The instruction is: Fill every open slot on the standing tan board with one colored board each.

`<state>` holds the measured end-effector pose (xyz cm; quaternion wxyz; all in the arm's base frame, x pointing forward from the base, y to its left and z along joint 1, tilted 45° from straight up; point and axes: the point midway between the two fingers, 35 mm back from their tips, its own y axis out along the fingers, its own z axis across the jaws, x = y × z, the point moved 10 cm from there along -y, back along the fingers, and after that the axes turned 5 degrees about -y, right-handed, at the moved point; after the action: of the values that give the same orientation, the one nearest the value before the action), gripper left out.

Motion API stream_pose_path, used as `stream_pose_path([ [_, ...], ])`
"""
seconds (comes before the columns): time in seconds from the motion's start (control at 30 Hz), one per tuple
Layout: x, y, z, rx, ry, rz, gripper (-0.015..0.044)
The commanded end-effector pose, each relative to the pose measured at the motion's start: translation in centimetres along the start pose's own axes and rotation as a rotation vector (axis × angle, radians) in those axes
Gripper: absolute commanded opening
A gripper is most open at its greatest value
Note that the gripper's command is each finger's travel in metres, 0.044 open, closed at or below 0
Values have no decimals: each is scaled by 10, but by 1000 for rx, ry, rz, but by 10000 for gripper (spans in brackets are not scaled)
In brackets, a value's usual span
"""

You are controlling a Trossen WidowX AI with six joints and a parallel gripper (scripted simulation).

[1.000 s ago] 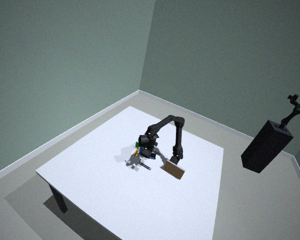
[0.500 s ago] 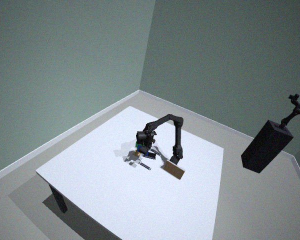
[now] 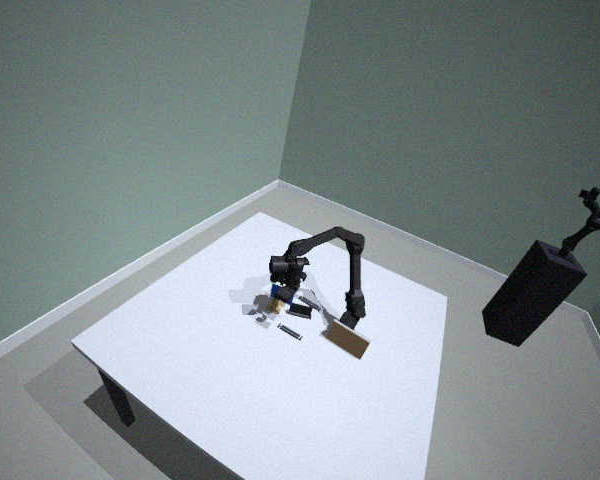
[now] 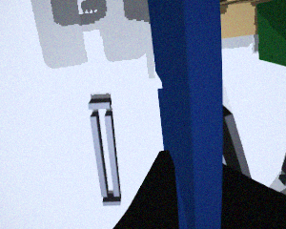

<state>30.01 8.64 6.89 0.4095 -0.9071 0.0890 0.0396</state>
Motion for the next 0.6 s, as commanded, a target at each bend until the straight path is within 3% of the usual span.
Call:
stream_pose_path([
  [0.0,8,-1,-9,-5,-9,-6,0],
  [0.57,33,1,-42,-25,-38,0,0],
])
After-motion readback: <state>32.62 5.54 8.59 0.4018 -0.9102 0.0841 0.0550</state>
